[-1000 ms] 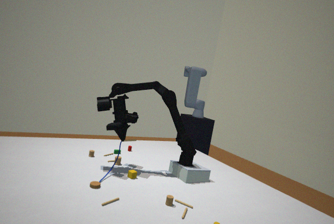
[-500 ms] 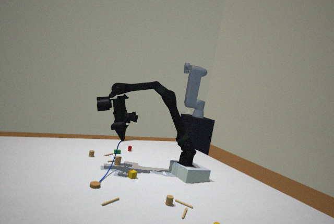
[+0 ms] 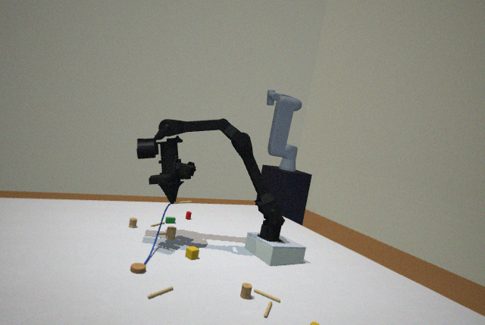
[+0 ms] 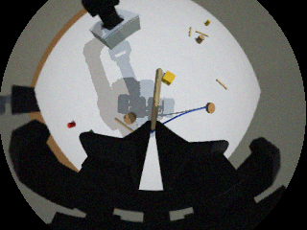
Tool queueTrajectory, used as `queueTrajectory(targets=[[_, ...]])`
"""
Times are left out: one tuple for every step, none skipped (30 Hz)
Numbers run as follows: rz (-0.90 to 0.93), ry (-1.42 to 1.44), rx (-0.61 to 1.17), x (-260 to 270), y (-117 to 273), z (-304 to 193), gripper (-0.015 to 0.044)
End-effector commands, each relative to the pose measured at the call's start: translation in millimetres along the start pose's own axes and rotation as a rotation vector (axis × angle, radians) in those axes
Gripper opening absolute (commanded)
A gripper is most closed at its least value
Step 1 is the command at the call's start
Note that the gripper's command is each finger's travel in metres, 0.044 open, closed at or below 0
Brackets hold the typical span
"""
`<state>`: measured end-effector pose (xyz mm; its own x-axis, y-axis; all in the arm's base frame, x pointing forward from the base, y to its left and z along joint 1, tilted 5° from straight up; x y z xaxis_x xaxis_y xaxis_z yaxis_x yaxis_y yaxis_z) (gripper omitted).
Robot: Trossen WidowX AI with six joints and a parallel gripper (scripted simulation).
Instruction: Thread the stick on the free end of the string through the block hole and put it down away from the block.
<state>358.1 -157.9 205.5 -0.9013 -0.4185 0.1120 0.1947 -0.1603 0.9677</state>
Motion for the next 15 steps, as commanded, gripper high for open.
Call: queueTrajectory(targets=[[-0.019,-0.058,-0.009,0.1,1.1,-4.0,0.0],[-0.019,-0.058,-0.009,0.1,1.1,-4.0,0.0],[-0.019,-0.058,-0.009,0.1,1.1,-4.0,0.0],[-0.019,-0.058,-0.009,0.1,1.1,-4.0,0.0],[-0.019,-0.058,-0.009,0.1,1.1,-4.0,0.0],[-0.02,-0.063,-0.01,0.1,1.2,-4.3,0.0],[-0.024,-0.077,-0.011,0.1,1.4,-5.1,0.0],[-0.03,-0.1,-0.013,0.0,1.8,-6.6,0.0],[-0.037,-0.129,-0.016,0.0,2.3,-8.3,0.0],[-0.045,-0.158,-0.019,-0.1,2.7,-10.1,0.0],[-0.052,-0.186,-0.022,-0.1,3.2,-11.9,0.0],[-0.059,-0.215,-0.025,-0.1,3.6,-13.7,0.0],[-0.066,-0.244,-0.028,-0.1,4.0,-15.4,0.0],[-0.074,-0.272,-0.032,-0.1,4.5,-17.2,0.0],[-0.081,-0.301,-0.036,-0.1,4.9,-19.0,0.0]])
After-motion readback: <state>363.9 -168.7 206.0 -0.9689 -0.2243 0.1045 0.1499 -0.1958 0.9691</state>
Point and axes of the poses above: the point midway between the two fingers, 35 mm back from their tips, its own y axis back along the fingers, its own x axis across the jaws, z = x × y, the point moved 10 cm from there along y, back along the fingers, and after that the axes turned 14 degrees about -y, right-handed, at the moved point
